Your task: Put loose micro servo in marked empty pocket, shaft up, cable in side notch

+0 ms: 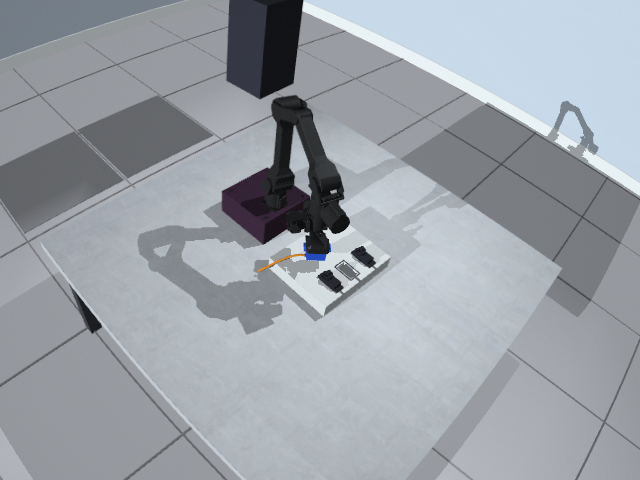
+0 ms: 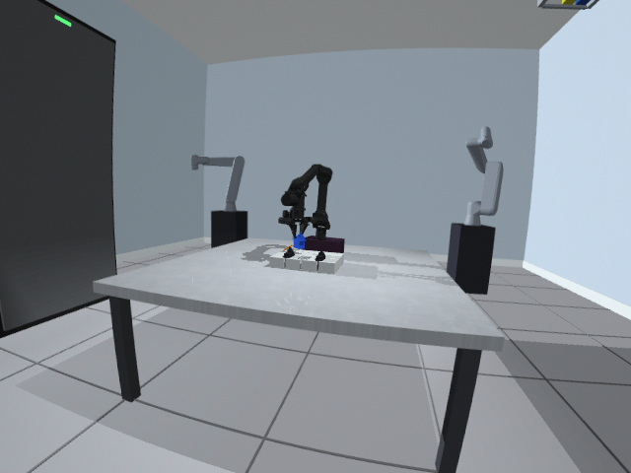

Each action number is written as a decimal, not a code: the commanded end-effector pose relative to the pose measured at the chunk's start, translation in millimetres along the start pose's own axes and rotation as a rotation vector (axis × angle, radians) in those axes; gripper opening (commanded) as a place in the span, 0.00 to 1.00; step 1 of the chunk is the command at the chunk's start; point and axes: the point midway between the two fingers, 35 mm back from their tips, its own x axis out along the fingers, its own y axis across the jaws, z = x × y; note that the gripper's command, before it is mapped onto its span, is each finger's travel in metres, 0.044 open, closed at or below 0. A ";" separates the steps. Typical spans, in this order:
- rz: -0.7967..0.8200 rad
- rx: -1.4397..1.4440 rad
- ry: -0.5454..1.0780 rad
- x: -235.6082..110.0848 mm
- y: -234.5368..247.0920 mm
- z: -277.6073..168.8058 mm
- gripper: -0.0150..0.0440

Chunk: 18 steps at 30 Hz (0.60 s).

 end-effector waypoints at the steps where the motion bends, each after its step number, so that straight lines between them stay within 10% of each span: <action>1: 0.006 0.003 0.010 -2.3 -12.1 -14.6 0.25; 18: 0.003 -0.015 0.013 -2.5 -45.8 -52.7 0.25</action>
